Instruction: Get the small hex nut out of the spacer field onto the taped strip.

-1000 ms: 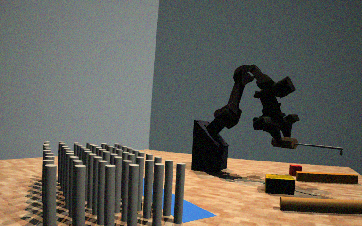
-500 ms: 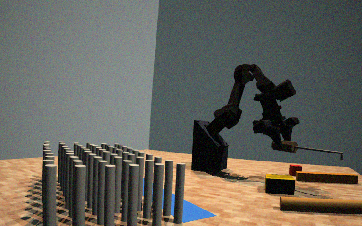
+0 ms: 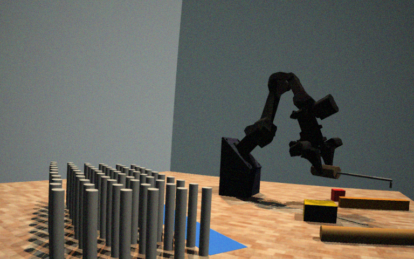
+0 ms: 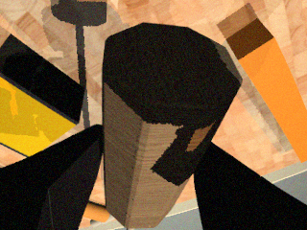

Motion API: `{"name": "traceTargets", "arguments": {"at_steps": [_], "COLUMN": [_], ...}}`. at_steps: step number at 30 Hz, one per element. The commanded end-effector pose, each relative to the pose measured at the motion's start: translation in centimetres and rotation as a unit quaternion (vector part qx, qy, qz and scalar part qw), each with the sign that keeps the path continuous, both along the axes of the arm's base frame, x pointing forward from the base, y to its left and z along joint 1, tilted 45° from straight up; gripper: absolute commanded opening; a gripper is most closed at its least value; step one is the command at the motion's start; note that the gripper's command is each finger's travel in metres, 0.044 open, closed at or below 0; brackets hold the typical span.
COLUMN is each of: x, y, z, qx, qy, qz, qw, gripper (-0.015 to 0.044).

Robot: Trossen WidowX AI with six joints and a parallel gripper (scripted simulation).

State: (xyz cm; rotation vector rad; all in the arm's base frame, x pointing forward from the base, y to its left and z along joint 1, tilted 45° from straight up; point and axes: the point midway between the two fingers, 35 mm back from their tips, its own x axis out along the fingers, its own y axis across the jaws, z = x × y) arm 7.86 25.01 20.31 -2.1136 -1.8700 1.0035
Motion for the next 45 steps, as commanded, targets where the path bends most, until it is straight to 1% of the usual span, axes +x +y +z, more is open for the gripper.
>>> {"name": "traceTargets", "arguments": {"at_steps": [1, 45], "x": [0.1, -0.4], "y": [0.2, 2.5], "z": [-0.2, -2.4], "qx": [-0.001, 0.0], "qy": [0.001, 0.001], "qz": [-0.004, -0.004], "qw": [1.0, 1.0], "gripper": [0.0, 0.0]}}
